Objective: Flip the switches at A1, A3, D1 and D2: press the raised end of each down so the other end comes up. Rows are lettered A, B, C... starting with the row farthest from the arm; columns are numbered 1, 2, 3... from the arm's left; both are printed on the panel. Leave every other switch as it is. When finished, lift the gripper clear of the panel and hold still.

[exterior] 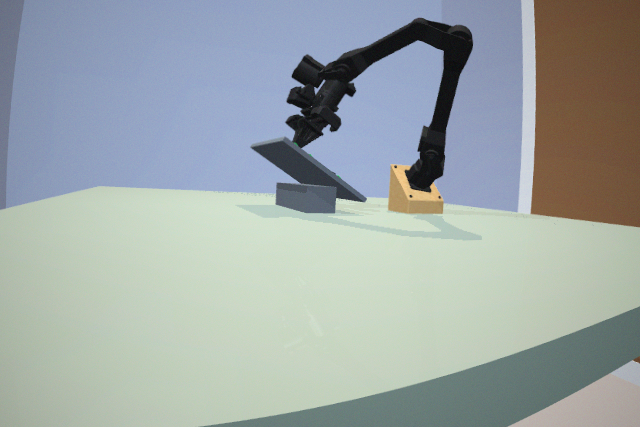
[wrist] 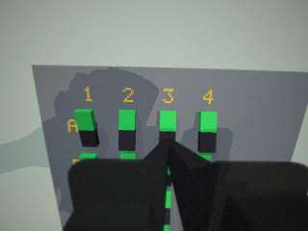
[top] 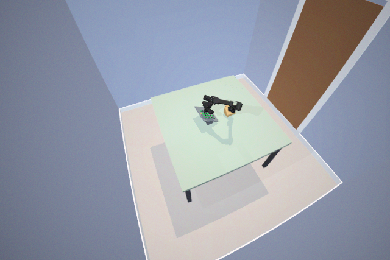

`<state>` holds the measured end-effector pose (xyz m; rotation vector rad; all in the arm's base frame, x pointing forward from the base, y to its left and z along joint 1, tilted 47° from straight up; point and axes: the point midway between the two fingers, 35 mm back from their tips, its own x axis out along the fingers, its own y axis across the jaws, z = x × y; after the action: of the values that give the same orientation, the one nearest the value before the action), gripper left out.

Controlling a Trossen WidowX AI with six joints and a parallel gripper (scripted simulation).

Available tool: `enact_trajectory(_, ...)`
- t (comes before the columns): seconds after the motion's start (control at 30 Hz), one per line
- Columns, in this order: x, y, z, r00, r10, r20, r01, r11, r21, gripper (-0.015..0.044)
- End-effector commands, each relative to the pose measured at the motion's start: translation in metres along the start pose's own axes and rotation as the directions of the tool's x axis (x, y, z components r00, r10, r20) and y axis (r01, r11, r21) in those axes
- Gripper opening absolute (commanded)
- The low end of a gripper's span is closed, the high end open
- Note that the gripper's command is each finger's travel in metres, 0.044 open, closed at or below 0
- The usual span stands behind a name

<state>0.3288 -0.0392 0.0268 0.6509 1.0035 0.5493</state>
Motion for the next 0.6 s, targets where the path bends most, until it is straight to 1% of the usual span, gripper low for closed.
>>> enact_trajectory(0.0,0.0005,-0.0002,0.0003,1.000,0.000,0.002,0.000,1.000,0.004,0.0000)
enact_trajectory(0.57,0.0028,-0.0002,0.0002,1.000,0.000,0.002,0.000,1.000,0.004,0.0000)
